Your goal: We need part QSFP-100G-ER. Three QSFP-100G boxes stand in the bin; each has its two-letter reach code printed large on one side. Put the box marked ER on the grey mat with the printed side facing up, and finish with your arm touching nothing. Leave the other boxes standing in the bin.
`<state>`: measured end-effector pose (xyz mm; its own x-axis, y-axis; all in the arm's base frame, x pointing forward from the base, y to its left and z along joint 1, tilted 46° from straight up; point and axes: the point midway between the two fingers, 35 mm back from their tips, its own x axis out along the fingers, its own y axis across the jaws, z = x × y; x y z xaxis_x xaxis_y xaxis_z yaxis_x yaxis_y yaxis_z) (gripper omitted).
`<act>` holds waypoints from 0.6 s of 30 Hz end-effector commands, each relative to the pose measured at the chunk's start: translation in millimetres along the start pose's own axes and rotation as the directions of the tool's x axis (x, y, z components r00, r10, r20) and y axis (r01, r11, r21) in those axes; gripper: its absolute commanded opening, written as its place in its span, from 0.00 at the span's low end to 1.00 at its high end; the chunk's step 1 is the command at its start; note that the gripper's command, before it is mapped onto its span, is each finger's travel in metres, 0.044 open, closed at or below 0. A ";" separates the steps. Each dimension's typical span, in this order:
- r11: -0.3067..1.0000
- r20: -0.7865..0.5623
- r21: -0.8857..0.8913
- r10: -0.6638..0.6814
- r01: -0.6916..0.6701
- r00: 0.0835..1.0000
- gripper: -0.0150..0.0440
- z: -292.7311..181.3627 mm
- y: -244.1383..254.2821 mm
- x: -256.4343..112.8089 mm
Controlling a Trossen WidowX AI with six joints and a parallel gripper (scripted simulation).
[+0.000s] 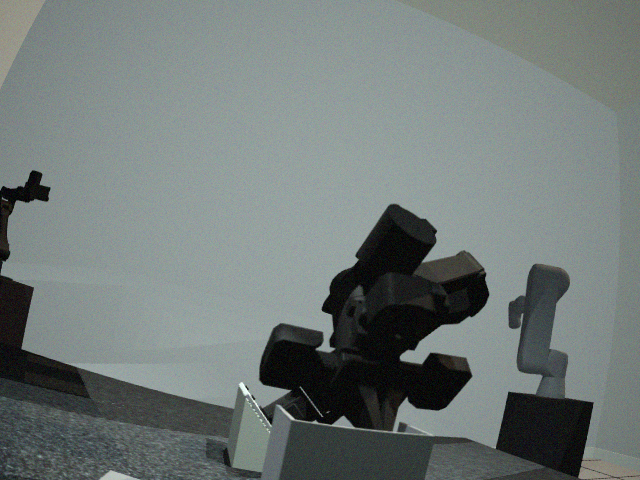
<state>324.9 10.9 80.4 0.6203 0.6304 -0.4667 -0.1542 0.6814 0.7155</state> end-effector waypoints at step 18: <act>1.000 -0.006 0.006 -0.003 0.003 1.000 0.25 -9.8 -0.6 -6.6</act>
<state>317.0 8.5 79.8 0.6223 0.6250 -0.4713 -0.1496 0.6860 0.7121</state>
